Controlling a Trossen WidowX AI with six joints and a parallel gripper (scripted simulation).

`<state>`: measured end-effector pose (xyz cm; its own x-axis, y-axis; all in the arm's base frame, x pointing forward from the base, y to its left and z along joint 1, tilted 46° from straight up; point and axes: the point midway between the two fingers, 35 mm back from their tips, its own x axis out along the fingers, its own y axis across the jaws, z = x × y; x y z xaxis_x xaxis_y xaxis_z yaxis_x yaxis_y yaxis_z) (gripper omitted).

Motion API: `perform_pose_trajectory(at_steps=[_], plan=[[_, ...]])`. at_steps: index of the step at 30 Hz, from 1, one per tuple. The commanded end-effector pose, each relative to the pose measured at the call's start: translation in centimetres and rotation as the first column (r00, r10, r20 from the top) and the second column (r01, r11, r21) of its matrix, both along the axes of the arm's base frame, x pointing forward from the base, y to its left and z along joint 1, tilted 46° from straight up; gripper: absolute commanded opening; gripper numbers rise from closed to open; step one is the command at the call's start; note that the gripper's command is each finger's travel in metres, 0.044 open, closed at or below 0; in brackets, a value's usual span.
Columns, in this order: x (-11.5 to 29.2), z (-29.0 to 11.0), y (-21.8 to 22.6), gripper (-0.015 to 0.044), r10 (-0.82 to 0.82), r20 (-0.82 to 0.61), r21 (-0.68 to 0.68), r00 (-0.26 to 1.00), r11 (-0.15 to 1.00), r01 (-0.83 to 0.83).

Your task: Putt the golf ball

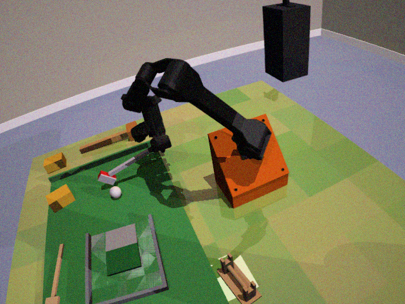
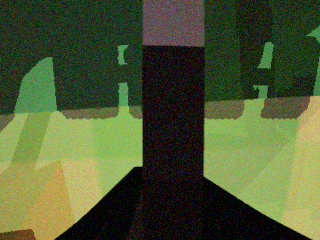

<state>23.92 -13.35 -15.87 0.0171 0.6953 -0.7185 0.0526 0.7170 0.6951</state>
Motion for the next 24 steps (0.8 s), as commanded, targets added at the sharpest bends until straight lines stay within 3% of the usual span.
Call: perform_pose_trajectory(at_steps=[1, 24], plan=[[0.0, -0.5, 0.5, 0.0, -0.009, -0.003, 0.006, 1.0, 1.0, 0.009], [-0.2, -2.5, -0.9, 0.0, -0.008, -0.002, 0.003, 1.0, 1.0, 0.008]])
